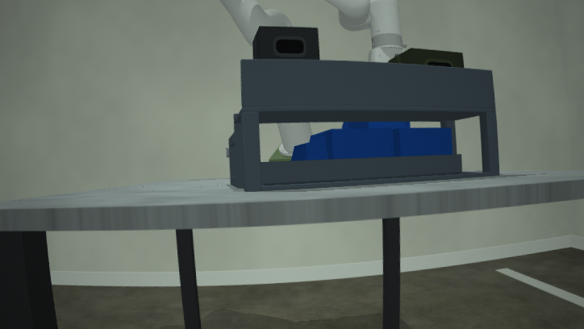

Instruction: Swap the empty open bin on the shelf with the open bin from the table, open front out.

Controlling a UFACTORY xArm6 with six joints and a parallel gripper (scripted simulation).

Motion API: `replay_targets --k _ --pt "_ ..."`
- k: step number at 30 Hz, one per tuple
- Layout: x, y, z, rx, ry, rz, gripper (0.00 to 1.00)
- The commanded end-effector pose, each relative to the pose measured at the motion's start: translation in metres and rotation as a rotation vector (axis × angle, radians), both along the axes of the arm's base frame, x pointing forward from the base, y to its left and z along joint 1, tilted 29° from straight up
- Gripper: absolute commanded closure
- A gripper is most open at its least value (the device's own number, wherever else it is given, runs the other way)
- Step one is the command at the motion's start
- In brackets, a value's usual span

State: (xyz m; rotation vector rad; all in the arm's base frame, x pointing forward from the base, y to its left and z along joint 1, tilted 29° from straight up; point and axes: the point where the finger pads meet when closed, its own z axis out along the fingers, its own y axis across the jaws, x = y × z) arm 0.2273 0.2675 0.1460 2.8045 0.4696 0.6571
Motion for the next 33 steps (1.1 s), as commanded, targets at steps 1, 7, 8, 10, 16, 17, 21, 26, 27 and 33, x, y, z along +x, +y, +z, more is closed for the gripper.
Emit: replay_targets --k 1,7,8,10,16,17,21,26,27,33 --pt "0.001 0.001 0.0 0.003 -0.001 0.001 1.0" --pt "0.004 0.0 -0.006 0.003 -0.001 0.001 1.0" --pt "0.005 0.0 -0.008 0.003 -0.001 0.001 1.0" --pt "0.007 -0.001 -0.012 0.003 -0.001 0.001 1.0" --pt "0.012 -0.002 -0.021 0.003 -0.001 0.001 1.0" --pt "0.013 -0.002 -0.024 0.003 -0.001 0.001 1.0" --pt "0.019 -0.004 -0.035 0.003 -0.001 0.001 1.0" --pt "0.026 -0.006 -0.049 0.003 -0.001 0.001 1.0" --pt "0.028 -0.006 -0.052 0.003 -0.001 0.001 1.0" --pt "0.032 -0.007 -0.06 0.003 -0.001 0.001 1.0"
